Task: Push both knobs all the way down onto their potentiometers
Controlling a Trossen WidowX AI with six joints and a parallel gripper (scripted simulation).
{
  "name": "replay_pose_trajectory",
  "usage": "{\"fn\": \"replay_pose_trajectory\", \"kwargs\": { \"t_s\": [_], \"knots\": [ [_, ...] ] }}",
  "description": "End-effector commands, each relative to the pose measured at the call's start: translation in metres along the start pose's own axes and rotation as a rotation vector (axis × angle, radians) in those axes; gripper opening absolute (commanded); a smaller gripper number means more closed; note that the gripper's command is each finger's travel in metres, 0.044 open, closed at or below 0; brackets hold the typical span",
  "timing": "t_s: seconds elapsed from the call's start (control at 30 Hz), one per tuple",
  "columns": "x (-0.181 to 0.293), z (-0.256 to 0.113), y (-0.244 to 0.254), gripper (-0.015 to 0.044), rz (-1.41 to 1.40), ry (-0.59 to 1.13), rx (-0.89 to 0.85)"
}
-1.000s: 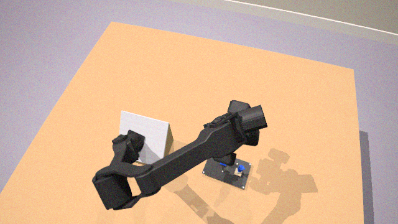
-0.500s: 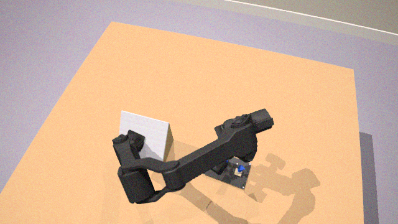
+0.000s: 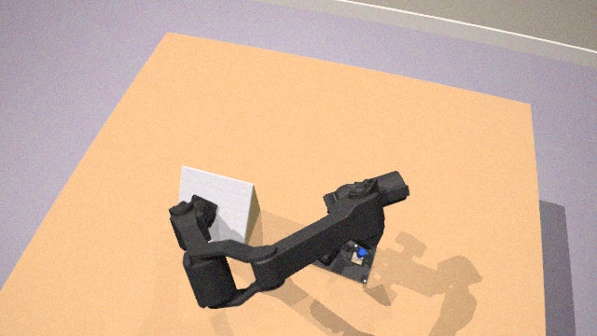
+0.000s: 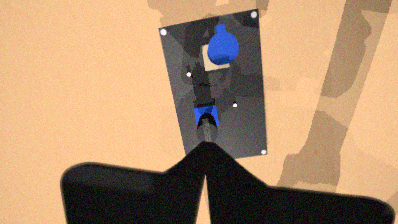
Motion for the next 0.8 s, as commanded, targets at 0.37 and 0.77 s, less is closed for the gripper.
{"fn": "replay_pose_trajectory", "kwargs": {
  "t_s": [0.37, 0.77],
  "knots": [
    [0.000, 0.020, 0.000, 0.0000, -0.005, -0.002, 0.004],
    [0.000, 0.021, 0.000, 0.0000, -0.005, -0.002, 0.004]
  ]
}}
Point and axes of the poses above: the point midway between the two fingers, 35 mm back from their tips, its own z axis out along the fingers, its own y axis across the jaws, x = y × z, the point moved 1 cm from there along -z, back along the fingers, and after that the axes turned 15 degrees about -z, right-handed, at the moved point
